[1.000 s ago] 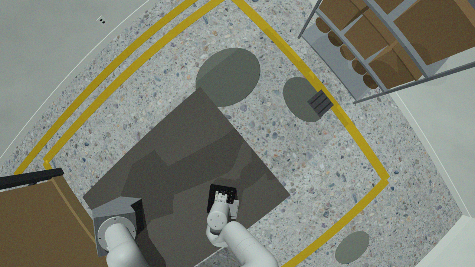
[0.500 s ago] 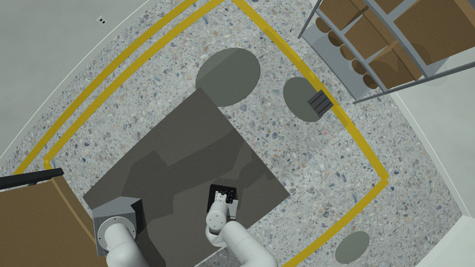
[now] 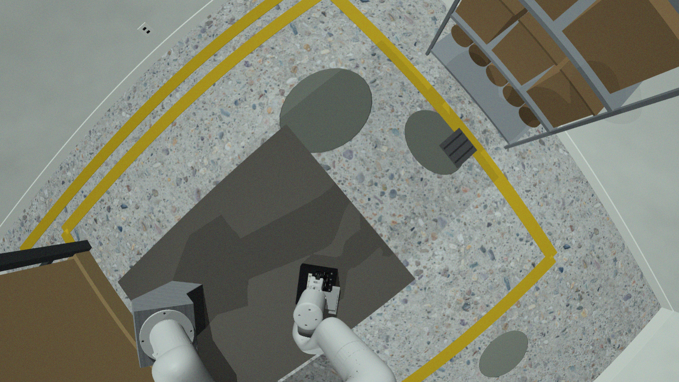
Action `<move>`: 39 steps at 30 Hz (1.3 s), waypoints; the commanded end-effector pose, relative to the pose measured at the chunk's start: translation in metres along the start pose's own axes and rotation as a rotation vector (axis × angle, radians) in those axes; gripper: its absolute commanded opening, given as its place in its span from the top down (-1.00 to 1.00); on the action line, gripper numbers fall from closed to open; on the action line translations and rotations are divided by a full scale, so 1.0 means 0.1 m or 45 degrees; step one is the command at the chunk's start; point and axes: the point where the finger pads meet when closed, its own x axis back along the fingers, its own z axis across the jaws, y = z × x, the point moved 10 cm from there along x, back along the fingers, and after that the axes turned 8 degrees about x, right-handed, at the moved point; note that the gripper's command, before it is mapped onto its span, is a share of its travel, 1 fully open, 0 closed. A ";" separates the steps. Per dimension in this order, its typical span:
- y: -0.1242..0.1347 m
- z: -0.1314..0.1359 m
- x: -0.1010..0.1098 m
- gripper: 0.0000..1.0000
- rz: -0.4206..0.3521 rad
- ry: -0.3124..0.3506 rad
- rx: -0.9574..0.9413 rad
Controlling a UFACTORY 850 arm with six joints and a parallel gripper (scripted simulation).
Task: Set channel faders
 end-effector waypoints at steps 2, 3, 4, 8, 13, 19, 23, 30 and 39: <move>0.00 0.00 0.14 1.00 0.001 0.000 0.000; 0.00 0.00 0.17 1.00 0.001 0.000 0.000; 0.00 0.00 0.20 1.00 0.001 0.000 0.000; 0.00 0.00 0.29 1.00 0.001 0.000 0.000; 0.00 0.00 0.33 1.00 0.001 0.000 0.000; 0.00 0.00 0.33 1.00 0.001 0.000 0.000; 0.00 0.00 0.33 1.00 0.001 0.000 0.000; 0.00 0.00 0.37 -1.00 0.001 0.000 0.000; 0.00 0.00 0.65 -1.00 0.001 0.000 0.000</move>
